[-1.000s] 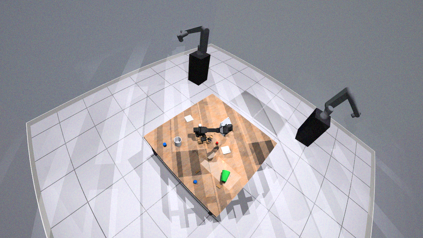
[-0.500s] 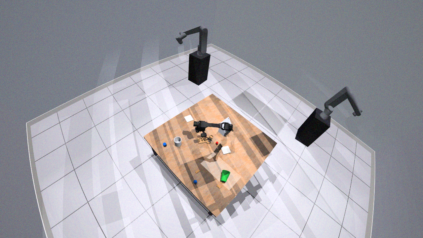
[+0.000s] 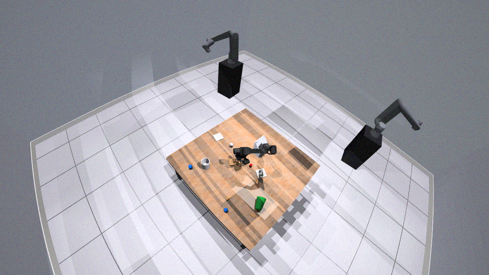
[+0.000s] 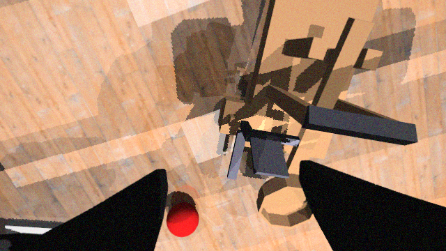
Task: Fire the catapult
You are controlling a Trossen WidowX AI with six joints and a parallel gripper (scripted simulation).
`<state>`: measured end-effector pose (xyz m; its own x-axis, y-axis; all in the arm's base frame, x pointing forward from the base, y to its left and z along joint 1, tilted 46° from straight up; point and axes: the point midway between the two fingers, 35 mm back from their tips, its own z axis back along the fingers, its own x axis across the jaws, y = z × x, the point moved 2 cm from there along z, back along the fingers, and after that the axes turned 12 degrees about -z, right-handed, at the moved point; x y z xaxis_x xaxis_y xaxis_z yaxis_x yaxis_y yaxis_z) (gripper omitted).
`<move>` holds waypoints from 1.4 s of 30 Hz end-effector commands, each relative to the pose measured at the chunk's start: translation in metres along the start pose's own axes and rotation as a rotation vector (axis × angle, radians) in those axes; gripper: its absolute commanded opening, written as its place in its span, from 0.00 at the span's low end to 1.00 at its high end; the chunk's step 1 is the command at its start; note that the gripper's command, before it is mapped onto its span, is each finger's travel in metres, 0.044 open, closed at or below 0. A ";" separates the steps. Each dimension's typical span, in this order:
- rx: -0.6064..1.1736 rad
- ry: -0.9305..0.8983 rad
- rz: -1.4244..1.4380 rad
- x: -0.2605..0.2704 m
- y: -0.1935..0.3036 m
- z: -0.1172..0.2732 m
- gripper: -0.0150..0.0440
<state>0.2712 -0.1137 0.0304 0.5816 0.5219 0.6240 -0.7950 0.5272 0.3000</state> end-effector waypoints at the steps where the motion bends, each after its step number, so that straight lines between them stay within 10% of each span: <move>1: -0.004 -0.008 0.082 0.012 0.032 -0.015 0.76; 10: 0.005 -0.026 0.288 0.021 0.114 -0.059 0.76; 42: 0.005 -0.028 0.291 0.022 0.113 -0.104 0.76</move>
<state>0.2119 0.0239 0.0051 0.3194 0.6382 0.7005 -0.9306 0.3507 0.1049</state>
